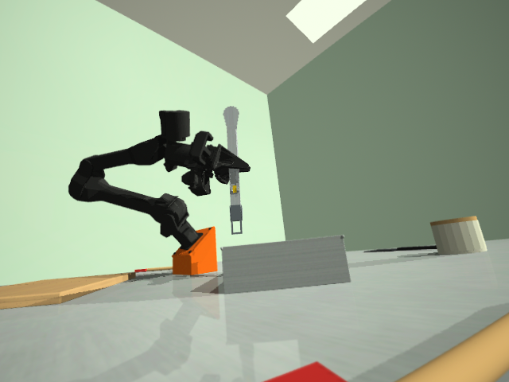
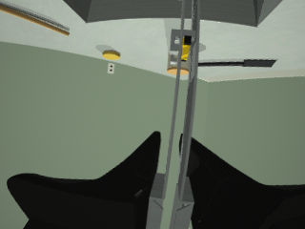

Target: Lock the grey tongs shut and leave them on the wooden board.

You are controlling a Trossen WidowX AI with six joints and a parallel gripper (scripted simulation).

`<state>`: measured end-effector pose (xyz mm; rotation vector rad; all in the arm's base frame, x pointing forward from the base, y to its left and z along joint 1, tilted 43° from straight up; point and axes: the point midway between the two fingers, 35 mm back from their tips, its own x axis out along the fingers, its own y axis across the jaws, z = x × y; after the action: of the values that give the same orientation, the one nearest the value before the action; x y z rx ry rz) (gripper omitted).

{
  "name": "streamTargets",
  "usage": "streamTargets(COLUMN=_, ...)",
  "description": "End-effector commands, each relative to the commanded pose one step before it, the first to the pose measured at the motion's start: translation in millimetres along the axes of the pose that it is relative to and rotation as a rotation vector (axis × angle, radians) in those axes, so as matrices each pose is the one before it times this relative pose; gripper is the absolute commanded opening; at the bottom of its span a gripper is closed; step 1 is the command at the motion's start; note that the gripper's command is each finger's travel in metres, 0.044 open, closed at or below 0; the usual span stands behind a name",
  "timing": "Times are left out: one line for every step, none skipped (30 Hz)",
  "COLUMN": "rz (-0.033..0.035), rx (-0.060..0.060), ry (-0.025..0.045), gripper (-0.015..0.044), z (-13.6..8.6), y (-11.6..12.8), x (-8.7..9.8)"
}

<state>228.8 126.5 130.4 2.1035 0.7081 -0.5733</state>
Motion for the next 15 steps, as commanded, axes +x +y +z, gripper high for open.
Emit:
streamTargets(rz=-0.00143, rx=-0.005, ry=0.00823, gripper=-0.015, z=-1.34, y=-0.11, x=-0.13)
streamTargets(rz=0.0, rx=0.0, ry=0.0, gripper=-0.015, z=0.0, y=0.0, x=0.0)
streamTargets(rz=0.0, rx=0.0, ry=0.0, gripper=-0.015, z=0.0, y=0.0, x=0.0)
streamTargets(rz=0.00206, rx=0.0017, ry=-0.0046, gripper=-0.015, z=0.63, y=0.92, x=-0.17)
streamTargets(rz=0.00305, rx=0.0025, ry=-0.00683, gripper=-0.015, z=0.94, y=1.36, x=-0.26)
streamTargets(rz=0.00519, rx=0.0022, ry=-0.00803, gripper=-0.015, z=0.95, y=2.15, x=-0.36)
streamTargets(rz=0.00577, rx=0.0051, ry=-0.01067, gripper=-0.015, z=1.46, y=2.45, x=-0.31)
streamTargets(rz=0.00667, rx=0.006, ry=-0.01269, gripper=-0.015, z=1.74, y=2.85, x=-0.37)
streamTargets(rz=0.00795, rx=0.0065, ry=-0.01697, gripper=-0.015, z=2.35, y=3.56, x=-0.52)
streamTargets(rz=0.00864, rx=0.0084, ry=-0.02139, gripper=-0.015, z=2.97, y=3.98, x=-0.61)
streamTargets(rz=0.01093, rx=0.0017, ry=-0.00225, gripper=-0.015, z=0.41, y=4.2, x=-0.68)
streamTargets(rz=0.00404, rx=0.0041, ry=-0.01051, gripper=-0.015, z=1.48, y=1.9, x=-0.28)
streamTargets(rz=0.00585, rx=0.0059, ry=-0.01528, gripper=-0.015, z=2.16, y=2.76, x=-0.42)
streamTargets(rz=0.00768, rx=0.0078, ry=-0.02015, gripper=-0.015, z=2.86, y=3.63, x=-0.58)
streamTargets(rz=0.00951, rx=0.0097, ry=-0.02511, gripper=-0.015, z=3.59, y=4.52, x=-0.75)
